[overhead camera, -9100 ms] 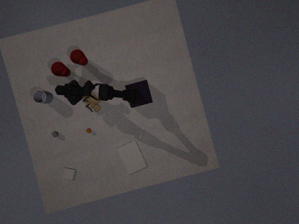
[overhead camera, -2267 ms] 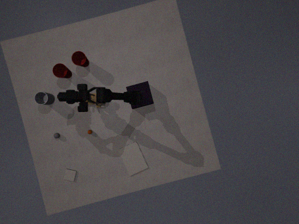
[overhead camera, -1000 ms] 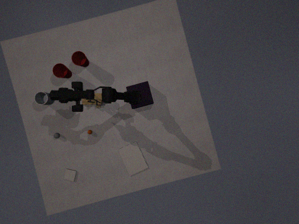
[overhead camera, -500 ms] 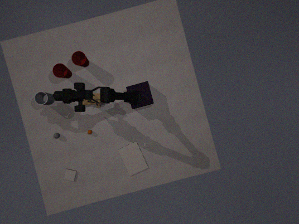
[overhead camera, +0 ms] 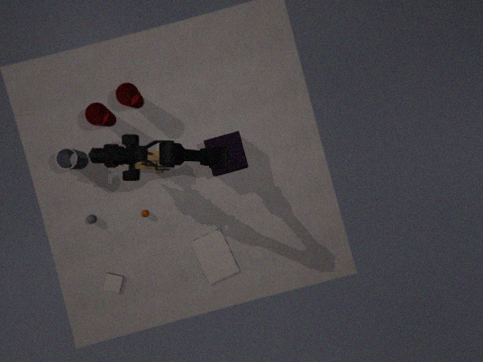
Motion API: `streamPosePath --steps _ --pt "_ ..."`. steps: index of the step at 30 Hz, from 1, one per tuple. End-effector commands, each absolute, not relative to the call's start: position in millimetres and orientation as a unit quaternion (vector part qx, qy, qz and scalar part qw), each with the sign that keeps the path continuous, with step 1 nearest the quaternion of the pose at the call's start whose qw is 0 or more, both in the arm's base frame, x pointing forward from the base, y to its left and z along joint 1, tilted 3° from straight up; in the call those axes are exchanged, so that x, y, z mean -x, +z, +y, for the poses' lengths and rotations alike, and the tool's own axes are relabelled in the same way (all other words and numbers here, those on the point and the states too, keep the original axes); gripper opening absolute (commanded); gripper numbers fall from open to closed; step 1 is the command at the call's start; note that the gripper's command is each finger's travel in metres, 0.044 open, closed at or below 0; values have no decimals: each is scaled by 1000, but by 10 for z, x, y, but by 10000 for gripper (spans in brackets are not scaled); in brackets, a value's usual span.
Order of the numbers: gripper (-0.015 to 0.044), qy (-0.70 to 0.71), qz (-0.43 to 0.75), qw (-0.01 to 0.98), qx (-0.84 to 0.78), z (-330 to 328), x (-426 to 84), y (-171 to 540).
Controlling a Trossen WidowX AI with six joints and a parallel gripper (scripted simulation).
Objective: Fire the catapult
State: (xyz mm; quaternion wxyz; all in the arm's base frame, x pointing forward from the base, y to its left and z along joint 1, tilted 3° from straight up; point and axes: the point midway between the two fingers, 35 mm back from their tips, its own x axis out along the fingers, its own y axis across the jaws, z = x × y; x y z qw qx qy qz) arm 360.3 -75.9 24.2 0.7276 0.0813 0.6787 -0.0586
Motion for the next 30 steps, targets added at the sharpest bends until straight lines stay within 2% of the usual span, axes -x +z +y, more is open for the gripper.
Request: streamPosePath --steps 1,19,30 --pt "440 -57 682 725 -83 -746 -3587 138" --pt "440 -57 682 724 -83 -737 -3587 -63" --pt "151 -57 680 726 -80 -748 -3601 -30"
